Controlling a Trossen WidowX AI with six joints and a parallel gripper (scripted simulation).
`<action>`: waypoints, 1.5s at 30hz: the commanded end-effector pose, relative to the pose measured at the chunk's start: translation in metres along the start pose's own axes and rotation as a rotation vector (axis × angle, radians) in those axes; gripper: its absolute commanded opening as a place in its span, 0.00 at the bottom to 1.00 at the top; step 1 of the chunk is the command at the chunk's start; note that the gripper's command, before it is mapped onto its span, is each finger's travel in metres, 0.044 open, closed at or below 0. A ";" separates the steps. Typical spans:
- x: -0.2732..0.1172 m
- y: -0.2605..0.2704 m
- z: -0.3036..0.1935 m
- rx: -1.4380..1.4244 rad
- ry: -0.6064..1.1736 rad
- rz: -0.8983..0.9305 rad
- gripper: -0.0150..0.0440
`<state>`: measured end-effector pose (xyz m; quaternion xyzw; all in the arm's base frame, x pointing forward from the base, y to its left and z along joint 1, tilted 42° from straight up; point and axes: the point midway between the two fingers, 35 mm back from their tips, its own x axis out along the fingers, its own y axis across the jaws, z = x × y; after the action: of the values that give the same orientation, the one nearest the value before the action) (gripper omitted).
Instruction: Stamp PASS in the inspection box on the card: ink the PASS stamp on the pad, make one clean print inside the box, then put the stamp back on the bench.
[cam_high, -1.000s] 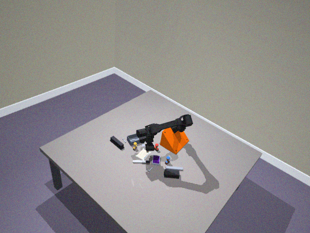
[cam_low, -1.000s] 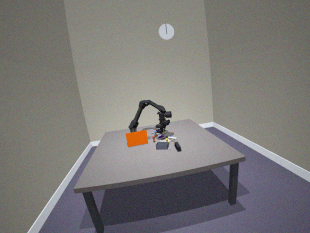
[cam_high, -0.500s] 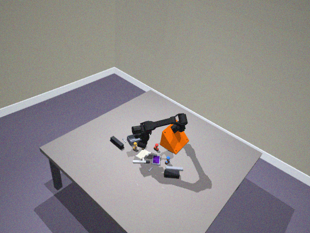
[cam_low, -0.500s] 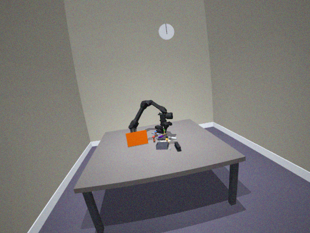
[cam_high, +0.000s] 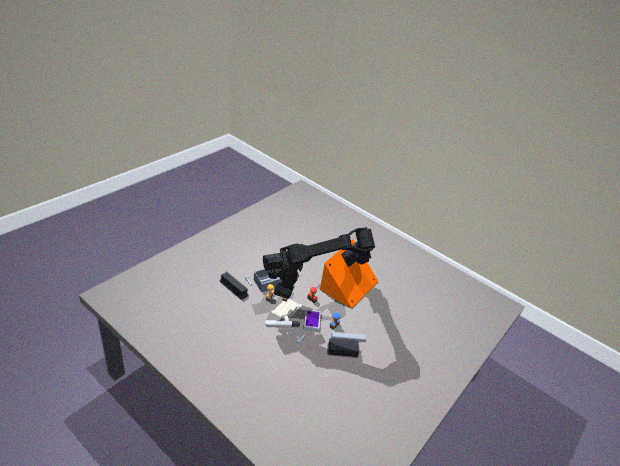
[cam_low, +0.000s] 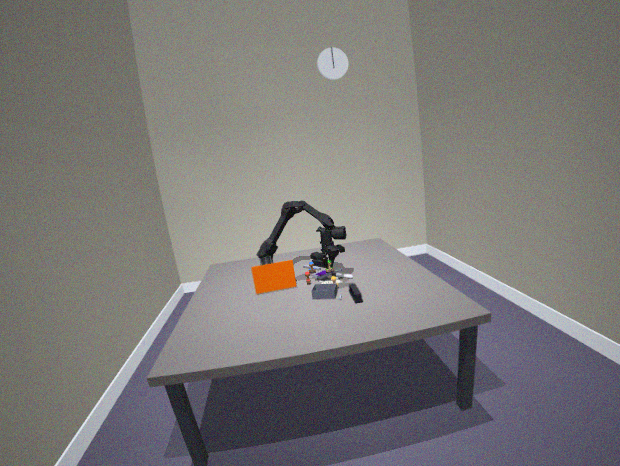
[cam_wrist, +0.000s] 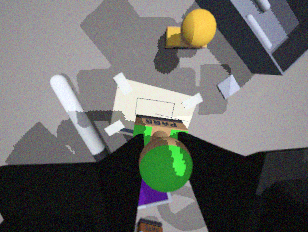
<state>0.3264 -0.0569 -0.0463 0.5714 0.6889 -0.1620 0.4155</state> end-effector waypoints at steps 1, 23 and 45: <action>0.002 0.000 0.000 0.004 -0.002 0.000 0.25; 0.017 0.001 0.001 0.004 -0.003 0.000 0.25; 0.032 0.001 0.001 0.003 -0.004 0.000 0.25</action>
<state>0.3269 -0.0378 -0.0697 0.5682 0.6895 -0.1648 0.4177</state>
